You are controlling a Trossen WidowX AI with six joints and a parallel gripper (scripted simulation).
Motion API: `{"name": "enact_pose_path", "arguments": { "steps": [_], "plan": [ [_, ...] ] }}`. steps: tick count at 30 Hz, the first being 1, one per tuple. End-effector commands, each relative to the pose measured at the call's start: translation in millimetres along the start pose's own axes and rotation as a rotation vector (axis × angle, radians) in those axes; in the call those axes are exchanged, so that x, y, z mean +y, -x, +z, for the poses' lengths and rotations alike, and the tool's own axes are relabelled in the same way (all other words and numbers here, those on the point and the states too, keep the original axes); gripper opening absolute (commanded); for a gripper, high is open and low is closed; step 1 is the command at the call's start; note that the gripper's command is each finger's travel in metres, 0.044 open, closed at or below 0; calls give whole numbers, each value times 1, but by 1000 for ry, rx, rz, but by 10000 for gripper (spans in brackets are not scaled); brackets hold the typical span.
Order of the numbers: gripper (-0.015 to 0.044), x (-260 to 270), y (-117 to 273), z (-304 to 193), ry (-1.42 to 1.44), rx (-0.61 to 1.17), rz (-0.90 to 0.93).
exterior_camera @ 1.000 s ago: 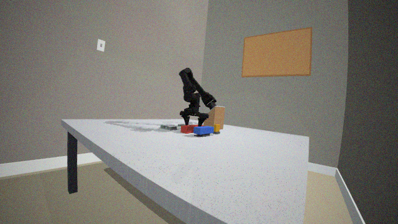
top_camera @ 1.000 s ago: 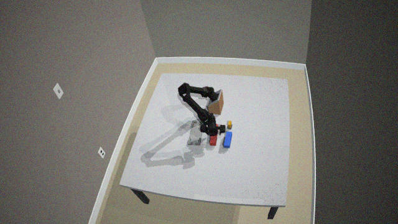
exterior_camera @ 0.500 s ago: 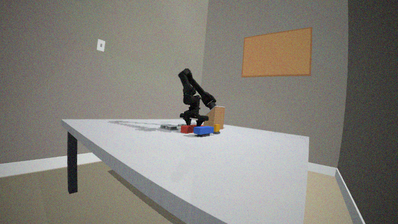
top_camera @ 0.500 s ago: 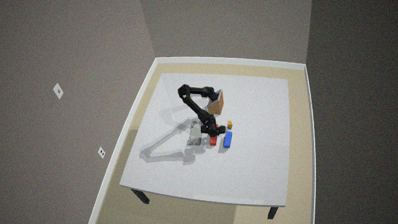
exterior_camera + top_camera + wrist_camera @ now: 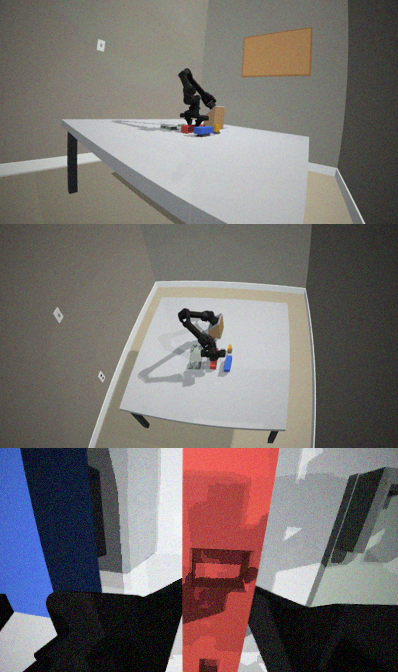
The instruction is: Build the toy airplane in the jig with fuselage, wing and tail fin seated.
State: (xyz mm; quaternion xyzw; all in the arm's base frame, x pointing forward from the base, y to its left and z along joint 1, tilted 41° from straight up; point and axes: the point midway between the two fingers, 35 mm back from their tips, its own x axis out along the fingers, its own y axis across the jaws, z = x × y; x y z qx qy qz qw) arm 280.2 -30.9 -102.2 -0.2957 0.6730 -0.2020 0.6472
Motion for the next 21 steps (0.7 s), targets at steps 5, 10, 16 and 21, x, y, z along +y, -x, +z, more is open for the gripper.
{"name": "enact_pose_path", "arguments": {
  "steps": [5,10,16,21],
  "plan": [
    [0,2,23,6,-3,-8,7],
    [0,3,38,7,-3,-9,9],
    [0,3,56,8,-3,-9,11],
    [0,3,71,8,-3,-9,11]
  ]
}}
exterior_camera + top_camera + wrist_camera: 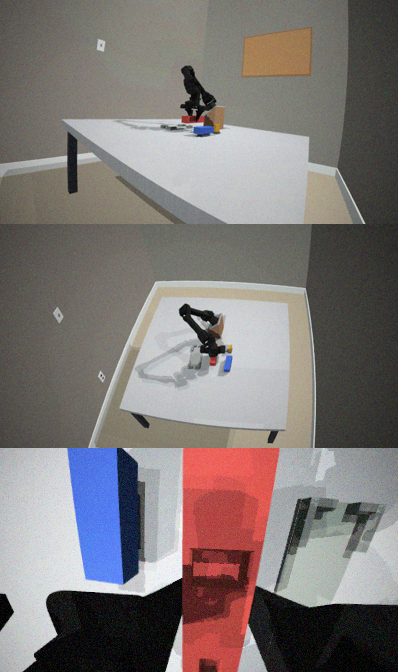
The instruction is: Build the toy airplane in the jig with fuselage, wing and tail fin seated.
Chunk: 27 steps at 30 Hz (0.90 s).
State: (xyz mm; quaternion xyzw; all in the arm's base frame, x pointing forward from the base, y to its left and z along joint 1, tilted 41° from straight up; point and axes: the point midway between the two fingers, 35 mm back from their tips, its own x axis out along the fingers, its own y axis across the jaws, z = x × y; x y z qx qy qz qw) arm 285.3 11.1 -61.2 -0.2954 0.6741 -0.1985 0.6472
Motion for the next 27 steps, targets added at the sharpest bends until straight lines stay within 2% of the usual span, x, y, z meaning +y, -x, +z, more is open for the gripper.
{"name": "enact_pose_path", "arguments": {
  "steps": [1,17,27],
  "plan": [
    [0,0,16,1,-8,-8,6],
    [0,-2,66,-6,-9,-6,1],
    [0,-18,61,-4,-4,-7,10]
  ]
}}
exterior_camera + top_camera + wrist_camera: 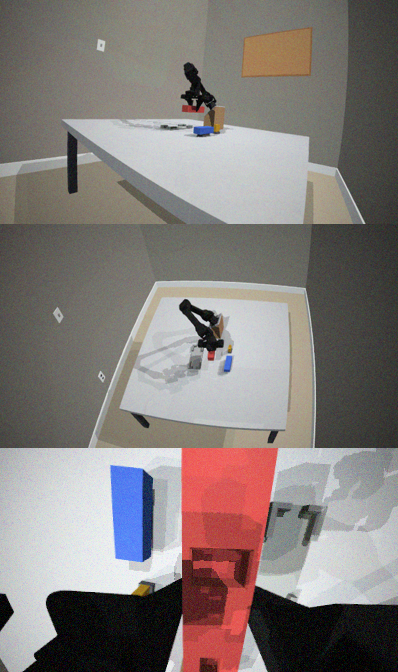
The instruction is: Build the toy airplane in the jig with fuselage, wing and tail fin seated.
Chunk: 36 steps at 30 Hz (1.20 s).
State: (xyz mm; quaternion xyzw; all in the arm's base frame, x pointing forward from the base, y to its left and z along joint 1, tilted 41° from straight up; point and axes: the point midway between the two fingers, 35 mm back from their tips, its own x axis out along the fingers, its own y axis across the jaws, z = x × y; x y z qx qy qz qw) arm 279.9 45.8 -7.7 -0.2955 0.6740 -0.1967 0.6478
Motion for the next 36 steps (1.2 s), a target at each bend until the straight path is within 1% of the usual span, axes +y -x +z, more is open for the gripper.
{"name": "enact_pose_path", "arguments": {
  "steps": [1,19,36],
  "plan": [
    [0,-13,-3,2,-5,-5,9],
    [0,-62,-26,0,8,-9,23],
    [0,-110,-47,-11,14,-9,9]
  ]
}}
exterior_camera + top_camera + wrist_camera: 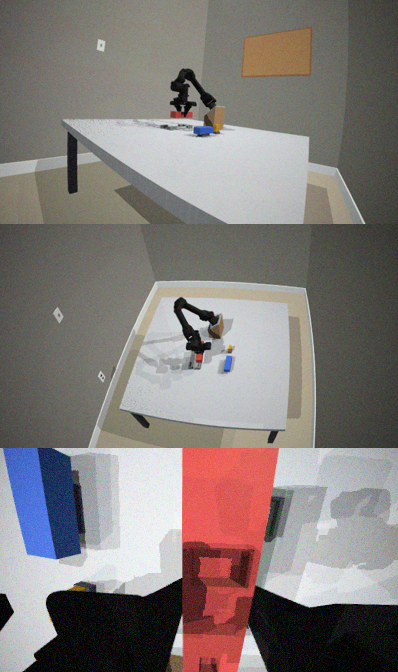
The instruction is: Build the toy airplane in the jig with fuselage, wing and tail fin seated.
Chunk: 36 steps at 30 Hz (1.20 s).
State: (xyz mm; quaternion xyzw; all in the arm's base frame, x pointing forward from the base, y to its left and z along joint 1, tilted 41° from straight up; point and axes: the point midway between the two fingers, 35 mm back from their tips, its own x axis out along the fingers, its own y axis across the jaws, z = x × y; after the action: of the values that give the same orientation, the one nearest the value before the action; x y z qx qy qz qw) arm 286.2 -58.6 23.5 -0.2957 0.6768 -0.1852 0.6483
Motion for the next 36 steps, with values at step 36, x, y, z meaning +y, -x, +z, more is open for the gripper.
{"name": "enact_pose_path", "arguments": {
  "steps": [36],
  "plan": [
    [195,-42,-16,-17,0,2,-28]
  ]
}}
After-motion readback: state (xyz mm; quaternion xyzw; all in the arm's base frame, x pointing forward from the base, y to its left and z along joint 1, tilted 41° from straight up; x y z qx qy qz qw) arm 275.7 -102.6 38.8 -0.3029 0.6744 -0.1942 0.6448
